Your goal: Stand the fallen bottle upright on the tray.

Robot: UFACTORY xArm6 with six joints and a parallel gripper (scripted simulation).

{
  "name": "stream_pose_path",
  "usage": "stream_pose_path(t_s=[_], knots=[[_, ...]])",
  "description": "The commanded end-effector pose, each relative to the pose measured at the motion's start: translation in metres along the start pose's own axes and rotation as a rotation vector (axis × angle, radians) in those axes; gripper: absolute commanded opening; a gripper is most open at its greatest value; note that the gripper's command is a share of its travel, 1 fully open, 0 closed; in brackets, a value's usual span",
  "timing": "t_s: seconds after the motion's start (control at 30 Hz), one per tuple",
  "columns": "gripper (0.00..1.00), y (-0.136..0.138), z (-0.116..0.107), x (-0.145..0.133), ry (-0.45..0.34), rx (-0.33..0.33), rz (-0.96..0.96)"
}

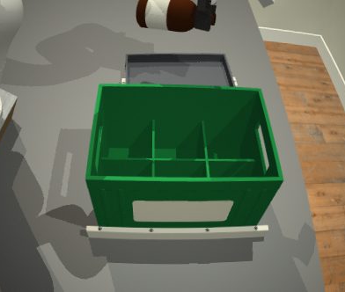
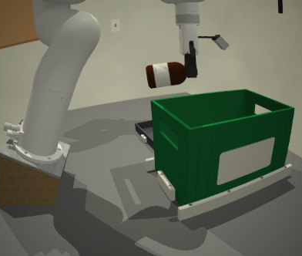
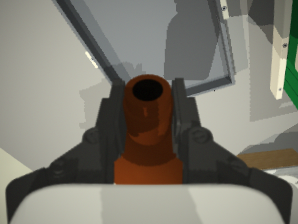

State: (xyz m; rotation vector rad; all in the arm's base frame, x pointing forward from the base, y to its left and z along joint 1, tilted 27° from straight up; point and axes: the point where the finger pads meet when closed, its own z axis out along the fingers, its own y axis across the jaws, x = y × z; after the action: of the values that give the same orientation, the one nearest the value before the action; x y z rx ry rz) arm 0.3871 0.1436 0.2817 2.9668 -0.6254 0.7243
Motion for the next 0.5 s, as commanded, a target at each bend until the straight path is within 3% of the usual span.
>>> stream_pose_path(t_s=[0.0, 0.47], knots=[[0.0, -0.0009, -0.0014, 0.001, 0.005, 0.002, 0.035], [0.0, -0.0009, -0.0014, 0.001, 0.005, 0.002, 0.044]])
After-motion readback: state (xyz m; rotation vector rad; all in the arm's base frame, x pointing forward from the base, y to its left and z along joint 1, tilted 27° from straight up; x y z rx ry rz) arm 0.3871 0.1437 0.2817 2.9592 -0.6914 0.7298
